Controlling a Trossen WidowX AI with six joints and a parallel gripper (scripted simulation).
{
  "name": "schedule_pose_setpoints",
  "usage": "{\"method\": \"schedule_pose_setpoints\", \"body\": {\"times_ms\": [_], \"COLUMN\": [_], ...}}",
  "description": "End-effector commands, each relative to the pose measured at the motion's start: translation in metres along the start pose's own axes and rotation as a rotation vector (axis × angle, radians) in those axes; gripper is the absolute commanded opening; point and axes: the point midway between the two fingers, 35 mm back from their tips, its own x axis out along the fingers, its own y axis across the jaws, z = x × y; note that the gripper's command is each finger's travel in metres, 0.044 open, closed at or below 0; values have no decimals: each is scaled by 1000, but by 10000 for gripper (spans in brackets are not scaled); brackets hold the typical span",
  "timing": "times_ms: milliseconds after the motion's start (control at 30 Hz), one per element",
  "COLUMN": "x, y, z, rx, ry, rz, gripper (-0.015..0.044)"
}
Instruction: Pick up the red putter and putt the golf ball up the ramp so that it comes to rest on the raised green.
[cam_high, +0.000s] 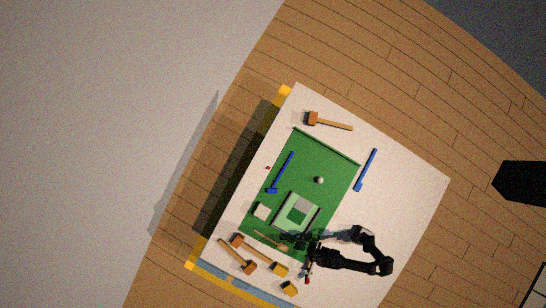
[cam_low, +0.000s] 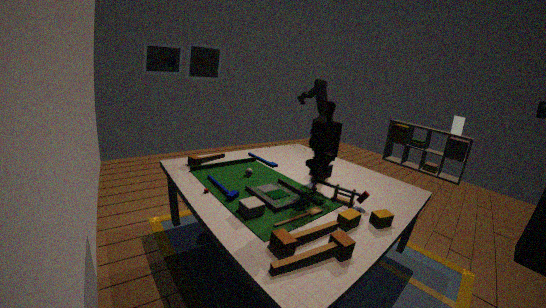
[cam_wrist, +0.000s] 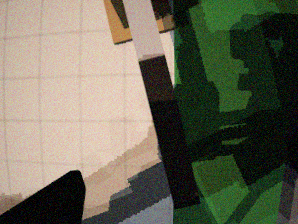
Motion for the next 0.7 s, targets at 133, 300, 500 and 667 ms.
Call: {"method": "schedule_pose_setpoints", "body": {"times_ms": [133, 300, 500, 667], "x": [-2, 9, 20, 36], "y": [5, 4, 4, 4], "z": [9, 6, 3, -1], "rx": [-94, -94, -94, -94], "ry": [-7, -7, -7, -6], "rz": [6, 6, 6, 6], "gripper": [440, 440, 440, 440]}}
